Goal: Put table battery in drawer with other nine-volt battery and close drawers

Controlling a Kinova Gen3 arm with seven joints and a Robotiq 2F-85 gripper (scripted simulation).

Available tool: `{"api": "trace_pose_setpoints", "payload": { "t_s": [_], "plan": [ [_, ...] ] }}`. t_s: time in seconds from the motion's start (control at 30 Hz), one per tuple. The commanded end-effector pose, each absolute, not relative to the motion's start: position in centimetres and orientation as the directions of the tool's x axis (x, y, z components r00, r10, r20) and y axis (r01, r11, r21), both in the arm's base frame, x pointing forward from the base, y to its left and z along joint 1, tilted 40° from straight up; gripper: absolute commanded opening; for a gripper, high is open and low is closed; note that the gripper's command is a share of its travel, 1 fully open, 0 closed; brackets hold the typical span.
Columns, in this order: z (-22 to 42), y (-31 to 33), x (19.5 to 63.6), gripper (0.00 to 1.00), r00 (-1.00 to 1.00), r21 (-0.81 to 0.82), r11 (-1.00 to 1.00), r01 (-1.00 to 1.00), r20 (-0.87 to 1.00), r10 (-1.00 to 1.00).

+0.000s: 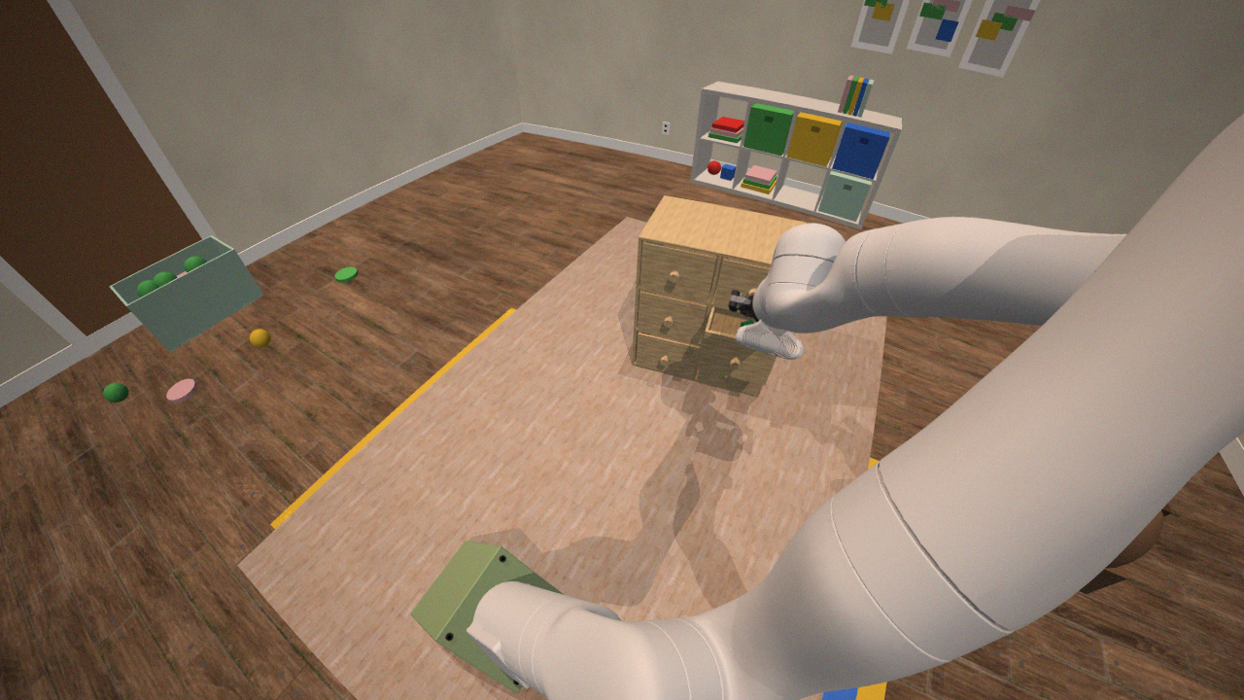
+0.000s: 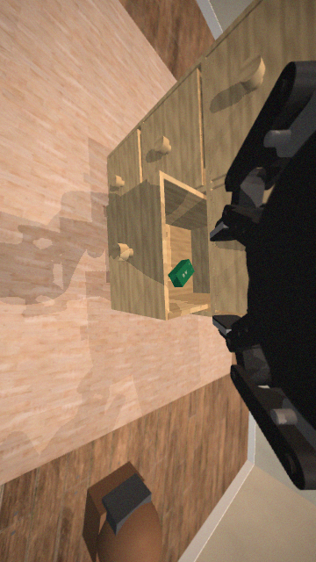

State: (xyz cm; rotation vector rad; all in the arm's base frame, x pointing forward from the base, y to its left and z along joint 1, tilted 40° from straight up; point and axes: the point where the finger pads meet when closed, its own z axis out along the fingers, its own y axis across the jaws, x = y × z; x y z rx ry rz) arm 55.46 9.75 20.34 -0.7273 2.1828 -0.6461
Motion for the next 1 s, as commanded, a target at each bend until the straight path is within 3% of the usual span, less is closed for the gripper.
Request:
{"api": "trace_pose_setpoints", "payload": {
  "t_s": [0.0, 0.63, 0.97],
  "plan": [
    [20.4, 9.9, 55.6, 1.00, -0.567, -0.639, 0.708, -0.302, -0.477, -0.672],
    [20.6, 9.3, 53.8, 1.00, -0.568, -0.640, 0.706, -0.304, -0.473, -0.674],
    [21.3, 7.9, 49.1, 1.00, -0.567, -0.640, 0.705, -0.304, -0.473, -0.674]
  ]
}}
